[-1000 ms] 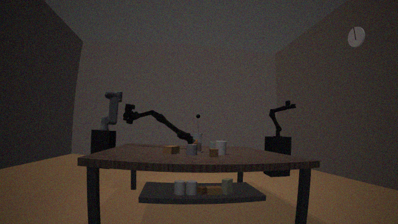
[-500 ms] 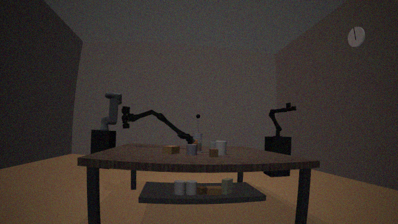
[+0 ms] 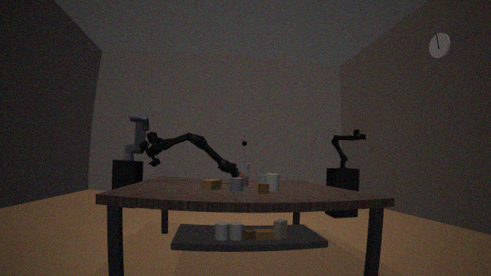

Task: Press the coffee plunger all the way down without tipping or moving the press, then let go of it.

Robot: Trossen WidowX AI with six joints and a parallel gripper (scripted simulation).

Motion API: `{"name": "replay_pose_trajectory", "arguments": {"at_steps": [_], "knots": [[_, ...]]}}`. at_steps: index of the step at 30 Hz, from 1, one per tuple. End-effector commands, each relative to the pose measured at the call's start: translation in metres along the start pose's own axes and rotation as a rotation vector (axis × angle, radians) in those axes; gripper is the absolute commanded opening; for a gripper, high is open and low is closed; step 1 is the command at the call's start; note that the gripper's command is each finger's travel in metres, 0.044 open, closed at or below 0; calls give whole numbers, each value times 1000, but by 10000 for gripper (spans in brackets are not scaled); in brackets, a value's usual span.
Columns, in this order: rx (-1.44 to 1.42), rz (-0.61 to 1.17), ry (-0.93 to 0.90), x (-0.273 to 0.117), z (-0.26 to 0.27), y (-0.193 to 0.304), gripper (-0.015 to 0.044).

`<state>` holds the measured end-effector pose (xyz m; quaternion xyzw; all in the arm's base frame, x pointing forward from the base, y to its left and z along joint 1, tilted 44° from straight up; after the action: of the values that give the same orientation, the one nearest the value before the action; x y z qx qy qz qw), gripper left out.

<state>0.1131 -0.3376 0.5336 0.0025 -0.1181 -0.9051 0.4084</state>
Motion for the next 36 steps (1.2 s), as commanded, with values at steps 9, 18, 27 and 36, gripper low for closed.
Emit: {"name": "replay_pose_trajectory", "arguments": {"at_steps": [9, 18, 27, 36], "knots": [[-385, 523, 99, -162, -54, 48, 440], [-764, 950, 23, -309, -94, 24, 440], [-1124, 1360, -230, -434, -123, -63, 440], [-1453, 1676, -747, -509, -142, -202, 440]]}}
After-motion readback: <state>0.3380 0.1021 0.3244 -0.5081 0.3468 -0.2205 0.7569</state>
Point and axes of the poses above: the point midway between the two fingers, 35 mm back from their tips, its own x axis out along the fingers, its own z axis across the jaws, y = z × x, the point moved 5 cm from there along -x, back along the fingers, and after that the axes turned 6 degrees about x, right-handed, at the moved point
